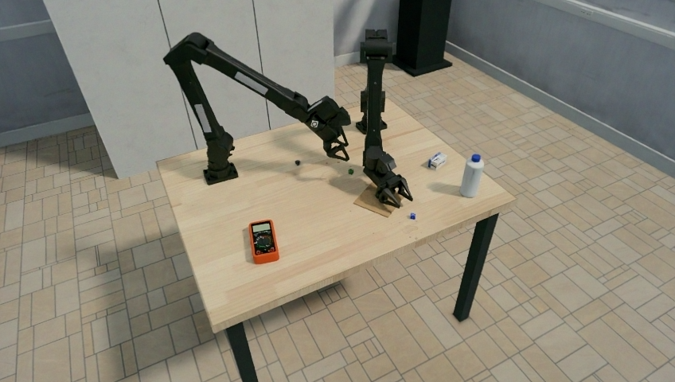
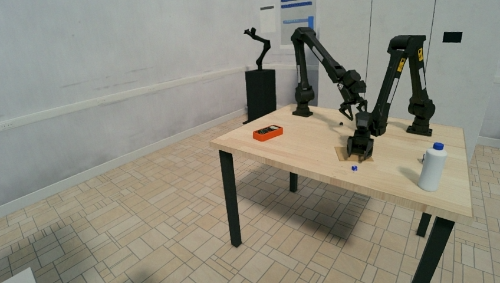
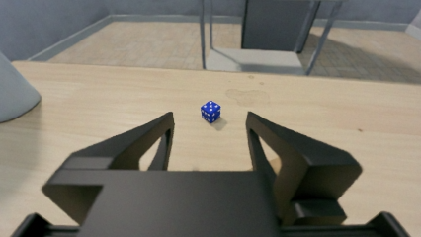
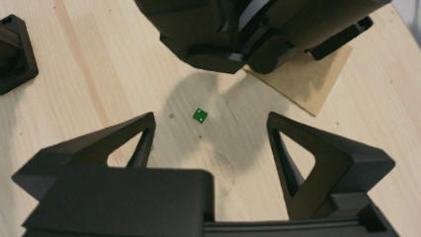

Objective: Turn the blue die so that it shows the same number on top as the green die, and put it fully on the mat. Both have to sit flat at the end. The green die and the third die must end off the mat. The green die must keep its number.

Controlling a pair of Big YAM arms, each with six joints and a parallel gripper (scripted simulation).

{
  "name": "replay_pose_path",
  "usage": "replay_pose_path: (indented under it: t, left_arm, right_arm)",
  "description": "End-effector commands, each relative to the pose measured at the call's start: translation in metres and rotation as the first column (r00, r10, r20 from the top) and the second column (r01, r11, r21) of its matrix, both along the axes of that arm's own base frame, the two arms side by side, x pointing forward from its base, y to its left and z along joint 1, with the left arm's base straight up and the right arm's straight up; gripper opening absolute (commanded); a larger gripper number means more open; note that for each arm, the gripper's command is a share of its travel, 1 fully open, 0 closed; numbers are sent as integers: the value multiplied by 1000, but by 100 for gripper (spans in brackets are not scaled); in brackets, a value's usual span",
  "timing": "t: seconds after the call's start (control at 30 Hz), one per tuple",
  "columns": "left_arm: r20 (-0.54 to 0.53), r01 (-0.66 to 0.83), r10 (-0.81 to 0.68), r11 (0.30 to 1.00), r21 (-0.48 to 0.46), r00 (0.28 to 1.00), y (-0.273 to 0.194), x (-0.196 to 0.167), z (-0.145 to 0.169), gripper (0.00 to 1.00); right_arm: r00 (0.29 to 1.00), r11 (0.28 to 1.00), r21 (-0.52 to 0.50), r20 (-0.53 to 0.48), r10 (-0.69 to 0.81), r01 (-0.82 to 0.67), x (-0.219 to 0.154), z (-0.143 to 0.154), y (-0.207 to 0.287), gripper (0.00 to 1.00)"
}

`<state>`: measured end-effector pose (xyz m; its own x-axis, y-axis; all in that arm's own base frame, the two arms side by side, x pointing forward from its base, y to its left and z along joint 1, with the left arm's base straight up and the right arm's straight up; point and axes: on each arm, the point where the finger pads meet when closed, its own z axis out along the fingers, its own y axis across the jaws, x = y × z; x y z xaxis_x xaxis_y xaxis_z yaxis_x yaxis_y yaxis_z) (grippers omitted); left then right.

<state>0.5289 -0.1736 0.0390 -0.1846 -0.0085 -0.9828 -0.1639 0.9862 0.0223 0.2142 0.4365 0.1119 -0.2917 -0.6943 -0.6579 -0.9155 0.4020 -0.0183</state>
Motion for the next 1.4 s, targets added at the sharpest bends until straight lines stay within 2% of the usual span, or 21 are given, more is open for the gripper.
replay_pose_path:
  t: [0.0,0.03,0.17,0.3,0.37,0.53,0.6,0.67,0.77,0.83,0.87,1.17,1.27,1.37]
  left_arm:
    - [31,10,-11,1000,14,999,6,23,31,43]
    - [12,39,-40,999,30,999,7,28,33,39]
    - [-83,208,-201,975,81,976,9,43,35,39]
    - [-174,393,-375,916,79,910,9,47,35,39]
    - [-174,393,-375,916,79,910,9,47,35,39]
    - [-245,584,-560,811,35,792,11,40,36,39]
    - [-282,627,-599,778,15,750,17,37,19,39]
    - [-312,657,-628,754,-15,713,24,32,2,39]
    - [-315,677,-652,735,-38,690,30,32,-2,39]
    - [-311,677,-659,733,-64,685,31,31,-2,39]
    - [-296,686,-669,725,-56,682,25,31,8,39]
    - [-287,686,-668,726,-49,687,25,33,10,39]
    - [-312,689,-671,722,-64,673,15,32,-3,39]
    - [-310,689,-671,722,-63,674,11,36,-2,39]
  right_arm:
    - [991,978,185,68,-114,100,47,38,-15,100]
    - [986,965,233,87,-144,120,57,44,-20,100]
    - [959,907,387,151,-241,167,84,63,-40,100]
    - [932,857,480,188,-311,189,100,72,-59,100]
    - [932,857,480,188,-311,189,100,72,-59,100]
    - [899,795,577,226,-375,187,109,94,-79,100]
    - [892,784,592,232,-387,186,111,97,-83,100]
    - [883,769,616,249,-397,172,117,112,-80,100]
    - [884,770,615,252,-395,169,116,111,-80,100]
    - [887,774,611,250,-389,167,115,108,-78,100]
    - [887,776,608,248,-388,169,115,107,-78,100]
    - [892,785,595,246,-380,171,113,101,-76,100]
    - [892,785,595,246,-380,171,113,101,-76,100]
    - [892,785,595,246,-380,171,113,101,-76,100]
